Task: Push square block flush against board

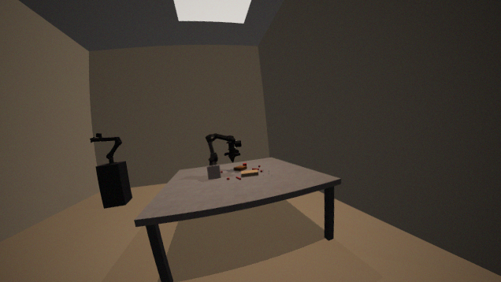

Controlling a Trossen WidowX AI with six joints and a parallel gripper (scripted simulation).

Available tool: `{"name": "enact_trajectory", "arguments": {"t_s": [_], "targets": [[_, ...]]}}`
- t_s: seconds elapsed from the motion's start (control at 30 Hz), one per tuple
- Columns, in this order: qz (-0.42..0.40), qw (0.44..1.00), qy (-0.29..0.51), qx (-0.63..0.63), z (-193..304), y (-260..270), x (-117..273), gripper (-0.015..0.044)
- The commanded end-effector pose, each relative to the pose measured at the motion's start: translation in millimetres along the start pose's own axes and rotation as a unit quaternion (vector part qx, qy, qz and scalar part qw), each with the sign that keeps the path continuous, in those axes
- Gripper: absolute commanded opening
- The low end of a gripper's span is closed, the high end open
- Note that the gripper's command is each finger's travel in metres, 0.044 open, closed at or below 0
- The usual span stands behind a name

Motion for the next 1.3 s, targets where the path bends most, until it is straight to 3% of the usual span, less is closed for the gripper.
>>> {"name": "enact_trajectory", "arguments": {"t_s": [0.0, 1.27], "targets": [[0.008, 1.000, -0.004, 0.005, -1.3, -1.3, 29.0, 0.0000], [0.010, 0.999, -0.003, 0.045, -5.8, 0.6, 26.9, 0.0000]]}}
Point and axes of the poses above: the point midway between the two fingers, 35 mm back from their tips, its own x axis back along the fingers, its own y axis across the jaws, z = x × y, the point moved 2 cm from there along x, back along the fingers, and after that the axes turned 11 degrees about x, right-handed, at the moved point
